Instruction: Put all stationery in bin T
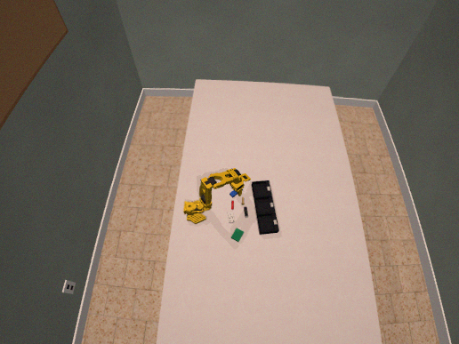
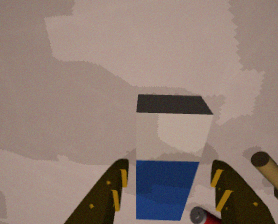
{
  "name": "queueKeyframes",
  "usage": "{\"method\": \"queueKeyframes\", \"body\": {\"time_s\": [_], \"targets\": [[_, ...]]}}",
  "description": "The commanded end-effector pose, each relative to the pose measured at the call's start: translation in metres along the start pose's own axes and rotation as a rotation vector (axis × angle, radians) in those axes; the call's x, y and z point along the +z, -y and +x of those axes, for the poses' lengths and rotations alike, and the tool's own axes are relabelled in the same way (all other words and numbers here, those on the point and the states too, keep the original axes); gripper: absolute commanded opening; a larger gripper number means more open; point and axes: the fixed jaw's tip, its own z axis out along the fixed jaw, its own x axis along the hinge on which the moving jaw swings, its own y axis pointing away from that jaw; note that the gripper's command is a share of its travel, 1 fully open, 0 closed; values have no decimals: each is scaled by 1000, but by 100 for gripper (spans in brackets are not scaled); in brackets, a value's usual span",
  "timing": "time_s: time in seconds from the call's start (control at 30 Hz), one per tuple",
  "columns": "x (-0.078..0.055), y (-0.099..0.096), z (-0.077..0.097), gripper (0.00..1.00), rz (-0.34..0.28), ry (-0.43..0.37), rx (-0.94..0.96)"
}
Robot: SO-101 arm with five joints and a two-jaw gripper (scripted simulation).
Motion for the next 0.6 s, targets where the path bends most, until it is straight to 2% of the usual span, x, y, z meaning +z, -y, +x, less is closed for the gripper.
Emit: {"method": "queueKeyframes", "body": {"time_s": [0.0, 0.57], "targets": [[-2, -2, -3, 21, 0, 21, -17], [-2, -2, -3, 5, 0, 21, -17]]}}
